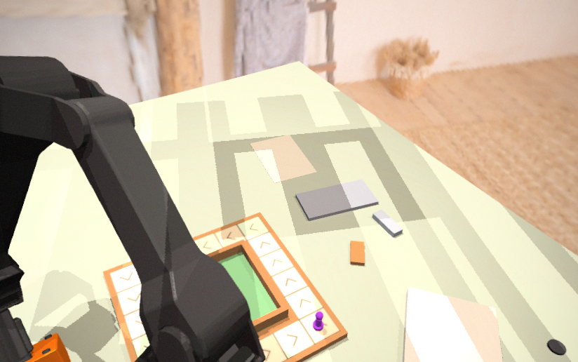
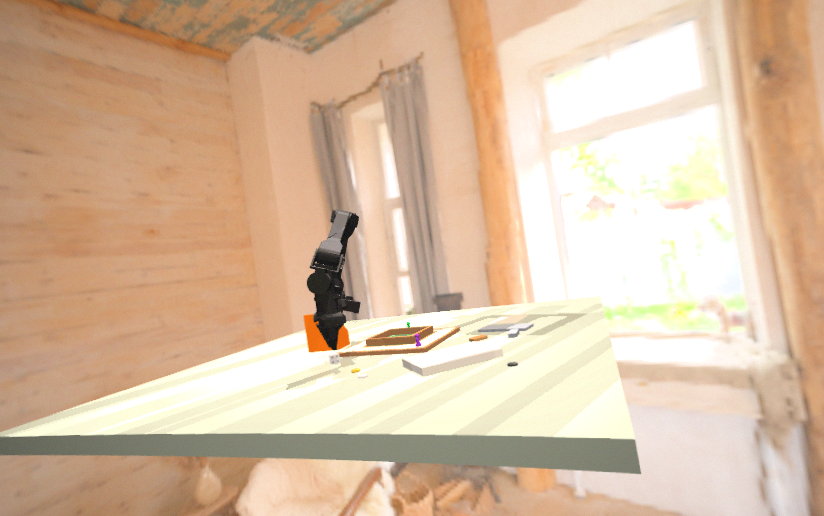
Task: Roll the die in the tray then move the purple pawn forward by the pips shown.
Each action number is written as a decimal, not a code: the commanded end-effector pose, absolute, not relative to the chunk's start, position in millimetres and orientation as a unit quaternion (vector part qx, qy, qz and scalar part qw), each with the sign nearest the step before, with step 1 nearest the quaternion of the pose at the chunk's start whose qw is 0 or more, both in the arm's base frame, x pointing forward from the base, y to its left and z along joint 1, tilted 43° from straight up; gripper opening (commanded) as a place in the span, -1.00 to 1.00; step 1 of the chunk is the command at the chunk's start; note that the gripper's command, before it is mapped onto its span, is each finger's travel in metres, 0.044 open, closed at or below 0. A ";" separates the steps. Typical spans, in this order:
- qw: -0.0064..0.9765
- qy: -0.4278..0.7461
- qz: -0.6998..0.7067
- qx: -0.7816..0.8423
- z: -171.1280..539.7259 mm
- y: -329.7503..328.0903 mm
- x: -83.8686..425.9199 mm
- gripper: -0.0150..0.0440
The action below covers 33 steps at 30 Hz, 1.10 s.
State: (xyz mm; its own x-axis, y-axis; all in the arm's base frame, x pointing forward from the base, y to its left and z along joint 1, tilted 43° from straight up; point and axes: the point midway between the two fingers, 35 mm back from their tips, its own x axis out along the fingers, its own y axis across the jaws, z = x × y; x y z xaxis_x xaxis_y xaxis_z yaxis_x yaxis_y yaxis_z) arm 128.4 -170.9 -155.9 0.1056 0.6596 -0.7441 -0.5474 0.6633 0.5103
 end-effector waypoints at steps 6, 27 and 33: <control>0.742 0.530 0.406 0.056 -166.6 -160.5 130.4 0.44; 0.742 0.530 0.406 0.056 -177.5 -150.0 131.8 -0.25; 0.742 0.530 0.406 0.056 -172.3 -158.3 131.6 -0.49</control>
State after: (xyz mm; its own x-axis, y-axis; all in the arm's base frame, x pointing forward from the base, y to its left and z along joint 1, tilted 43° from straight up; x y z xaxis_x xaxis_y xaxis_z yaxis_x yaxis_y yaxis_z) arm 131.2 -150.8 -176.5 0.1051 0.6647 -0.7396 -0.5465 0.6600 0.5155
